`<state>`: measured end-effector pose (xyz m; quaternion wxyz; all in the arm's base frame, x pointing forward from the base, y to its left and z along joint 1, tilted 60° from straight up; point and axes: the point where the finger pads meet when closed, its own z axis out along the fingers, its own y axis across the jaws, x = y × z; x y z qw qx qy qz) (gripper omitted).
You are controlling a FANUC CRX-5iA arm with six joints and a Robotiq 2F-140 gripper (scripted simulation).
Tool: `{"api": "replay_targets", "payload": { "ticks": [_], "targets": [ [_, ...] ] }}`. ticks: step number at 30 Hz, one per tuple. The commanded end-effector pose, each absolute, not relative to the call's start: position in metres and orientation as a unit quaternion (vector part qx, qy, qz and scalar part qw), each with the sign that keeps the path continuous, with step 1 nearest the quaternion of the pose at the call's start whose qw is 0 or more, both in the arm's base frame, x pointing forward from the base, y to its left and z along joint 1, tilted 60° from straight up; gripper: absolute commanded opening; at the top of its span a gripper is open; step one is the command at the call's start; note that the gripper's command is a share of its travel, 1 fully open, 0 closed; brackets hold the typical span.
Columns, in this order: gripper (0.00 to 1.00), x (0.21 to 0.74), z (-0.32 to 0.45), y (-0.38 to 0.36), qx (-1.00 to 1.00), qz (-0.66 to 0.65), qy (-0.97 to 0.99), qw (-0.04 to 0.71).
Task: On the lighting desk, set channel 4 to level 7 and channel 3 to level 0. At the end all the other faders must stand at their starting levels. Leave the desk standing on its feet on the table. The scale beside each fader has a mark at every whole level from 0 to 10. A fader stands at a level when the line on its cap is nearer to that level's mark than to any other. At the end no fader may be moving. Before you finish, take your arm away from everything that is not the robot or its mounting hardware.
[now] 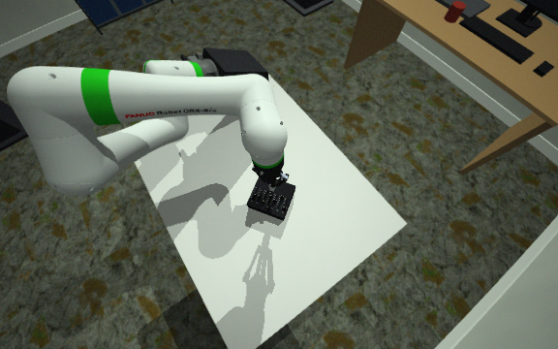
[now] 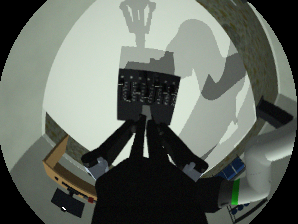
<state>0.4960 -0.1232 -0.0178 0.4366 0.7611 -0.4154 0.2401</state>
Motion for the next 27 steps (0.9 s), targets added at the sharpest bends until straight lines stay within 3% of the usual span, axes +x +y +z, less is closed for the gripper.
{"api": "replay_targets", "payload": {
  "ticks": [1,17,18,27],
  "targets": [
    [0.00,0.496,-0.015,-0.119,0.761,0.240,-0.415,0.436],
    [0.00,0.496,-0.014,-0.116,0.761,0.240,-0.415,0.436],
    [1.00,0.496,-0.014,-0.116,0.761,0.240,-0.415,0.436],
    [1.00,0.496,-0.009,-0.108,0.761,0.240,-0.415,0.436]
  ]
}}
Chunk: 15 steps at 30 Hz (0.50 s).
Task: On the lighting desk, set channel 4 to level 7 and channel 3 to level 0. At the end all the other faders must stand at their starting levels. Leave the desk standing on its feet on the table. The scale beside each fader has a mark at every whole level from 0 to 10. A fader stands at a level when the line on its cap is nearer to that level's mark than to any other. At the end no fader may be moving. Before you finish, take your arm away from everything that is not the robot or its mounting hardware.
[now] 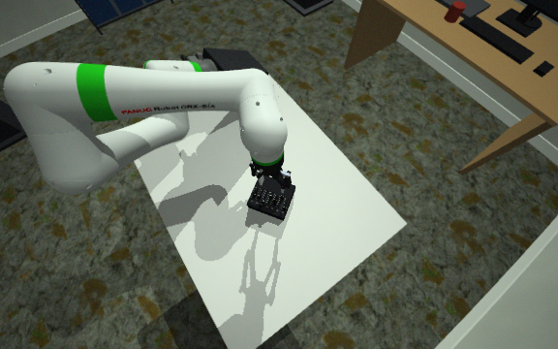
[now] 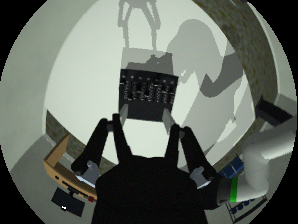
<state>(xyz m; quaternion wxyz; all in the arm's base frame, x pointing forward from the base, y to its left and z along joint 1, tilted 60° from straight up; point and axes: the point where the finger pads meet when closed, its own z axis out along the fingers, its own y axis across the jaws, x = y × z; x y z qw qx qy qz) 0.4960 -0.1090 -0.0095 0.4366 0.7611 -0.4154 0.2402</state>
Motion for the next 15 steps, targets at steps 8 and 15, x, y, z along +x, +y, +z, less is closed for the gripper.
{"api": "replay_targets", "payload": {
  "ticks": [8,15],
  "targets": [
    [1.00,0.496,0.004,-0.086,0.761,0.240,-0.415,0.436],
    [1.00,0.496,0.016,-0.065,0.761,0.240,-0.415,0.436]
  ]
}}
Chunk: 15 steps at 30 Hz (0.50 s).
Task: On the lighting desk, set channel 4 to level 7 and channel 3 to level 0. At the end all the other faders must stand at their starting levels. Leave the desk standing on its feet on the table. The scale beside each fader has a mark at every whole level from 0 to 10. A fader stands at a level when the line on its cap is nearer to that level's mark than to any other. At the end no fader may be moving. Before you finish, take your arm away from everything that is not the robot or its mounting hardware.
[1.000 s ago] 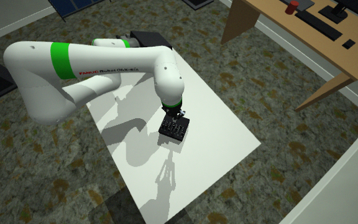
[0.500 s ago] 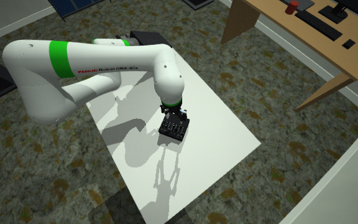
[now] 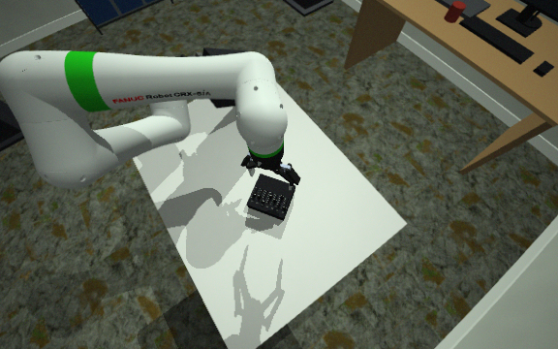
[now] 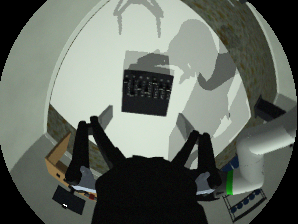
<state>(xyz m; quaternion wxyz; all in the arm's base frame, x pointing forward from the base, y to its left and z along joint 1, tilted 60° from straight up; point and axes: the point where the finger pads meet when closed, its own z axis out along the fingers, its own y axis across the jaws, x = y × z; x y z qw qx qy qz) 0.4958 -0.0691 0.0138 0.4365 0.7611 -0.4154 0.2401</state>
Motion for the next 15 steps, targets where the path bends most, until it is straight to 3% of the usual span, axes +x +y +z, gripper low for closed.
{"api": "replay_targets", "payload": {
  "ticks": [1,15],
  "targets": [
    [1.00,0.4959,0.0169,-0.0635,0.761,0.240,-0.415,0.436],
    [1.00,0.4959,0.0190,-0.0600,0.761,0.240,-0.415,0.436]
  ]
}}
